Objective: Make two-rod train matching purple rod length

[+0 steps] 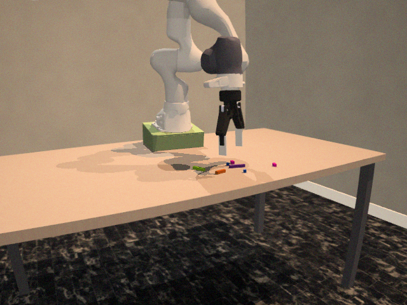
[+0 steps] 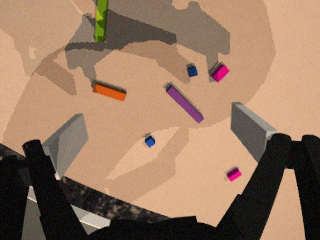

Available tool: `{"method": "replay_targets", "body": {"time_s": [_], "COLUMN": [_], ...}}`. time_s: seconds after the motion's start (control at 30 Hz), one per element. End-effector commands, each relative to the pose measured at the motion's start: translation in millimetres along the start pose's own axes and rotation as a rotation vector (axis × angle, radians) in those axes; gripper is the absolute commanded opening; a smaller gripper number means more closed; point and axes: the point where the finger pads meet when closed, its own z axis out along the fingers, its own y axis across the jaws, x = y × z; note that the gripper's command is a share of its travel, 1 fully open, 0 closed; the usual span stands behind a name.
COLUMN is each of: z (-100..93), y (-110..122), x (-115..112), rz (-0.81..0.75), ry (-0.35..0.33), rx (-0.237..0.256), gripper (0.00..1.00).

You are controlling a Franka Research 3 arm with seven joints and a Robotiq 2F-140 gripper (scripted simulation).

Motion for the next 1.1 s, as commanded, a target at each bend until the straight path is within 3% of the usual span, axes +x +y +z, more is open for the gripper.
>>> {"method": "replay_targets", "body": {"time_s": [0.0, 1.07], "z": [0.2, 0.4], "y": [2, 16], "x": [-2, -21], "rz": [0.165, 0.610], "ry": [0.023, 0.018], "rx": [0.021, 0.026], "gripper": [1.00, 1.00]}}
